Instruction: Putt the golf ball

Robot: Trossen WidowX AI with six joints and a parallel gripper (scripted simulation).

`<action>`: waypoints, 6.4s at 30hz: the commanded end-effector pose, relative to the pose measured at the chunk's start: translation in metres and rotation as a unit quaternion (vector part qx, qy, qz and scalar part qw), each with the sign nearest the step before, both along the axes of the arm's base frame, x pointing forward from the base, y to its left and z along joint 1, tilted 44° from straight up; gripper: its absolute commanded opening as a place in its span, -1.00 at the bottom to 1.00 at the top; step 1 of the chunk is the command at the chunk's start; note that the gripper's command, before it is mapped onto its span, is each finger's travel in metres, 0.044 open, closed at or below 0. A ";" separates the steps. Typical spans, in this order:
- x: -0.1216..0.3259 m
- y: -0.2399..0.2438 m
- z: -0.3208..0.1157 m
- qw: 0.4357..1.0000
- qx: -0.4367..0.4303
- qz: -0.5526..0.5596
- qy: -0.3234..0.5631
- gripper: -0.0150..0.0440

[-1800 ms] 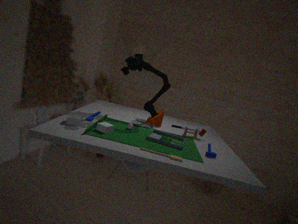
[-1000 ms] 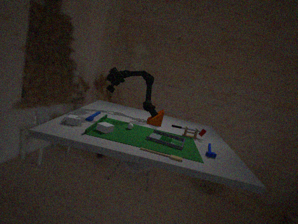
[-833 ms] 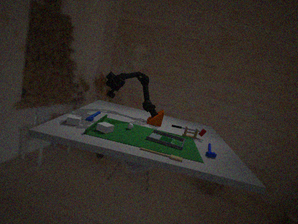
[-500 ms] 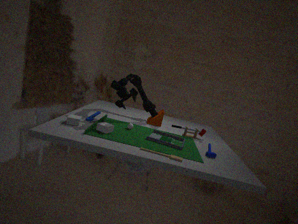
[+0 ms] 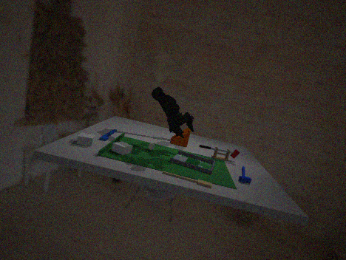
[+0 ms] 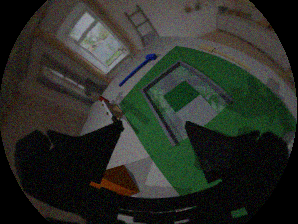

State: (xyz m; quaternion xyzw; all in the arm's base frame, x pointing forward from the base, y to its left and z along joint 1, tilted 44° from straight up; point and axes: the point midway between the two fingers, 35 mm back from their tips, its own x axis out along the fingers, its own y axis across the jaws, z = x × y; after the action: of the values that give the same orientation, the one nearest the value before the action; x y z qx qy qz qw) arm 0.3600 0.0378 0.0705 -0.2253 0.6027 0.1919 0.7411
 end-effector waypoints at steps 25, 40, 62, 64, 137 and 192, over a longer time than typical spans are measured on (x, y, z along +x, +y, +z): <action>-0.100 0.091 -0.152 0.837 -0.242 0.434 0.230 1.00; -0.101 0.074 -0.170 0.837 -0.242 0.434 0.230 1.00; -0.103 0.058 -0.187 0.837 -0.243 0.434 0.230 1.00; -0.101 0.061 -0.185 0.839 -0.241 0.431 0.227 0.91; -0.087 0.021 0.015 0.949 -0.285 0.068 0.116 -0.49; -0.187 -0.138 0.109 0.827 -0.306 -0.469 -0.056 -0.49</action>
State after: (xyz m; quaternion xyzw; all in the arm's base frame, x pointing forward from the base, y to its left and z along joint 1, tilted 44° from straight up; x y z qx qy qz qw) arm 0.1737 -0.0932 0.1870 -0.1404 0.6156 -0.3770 0.6776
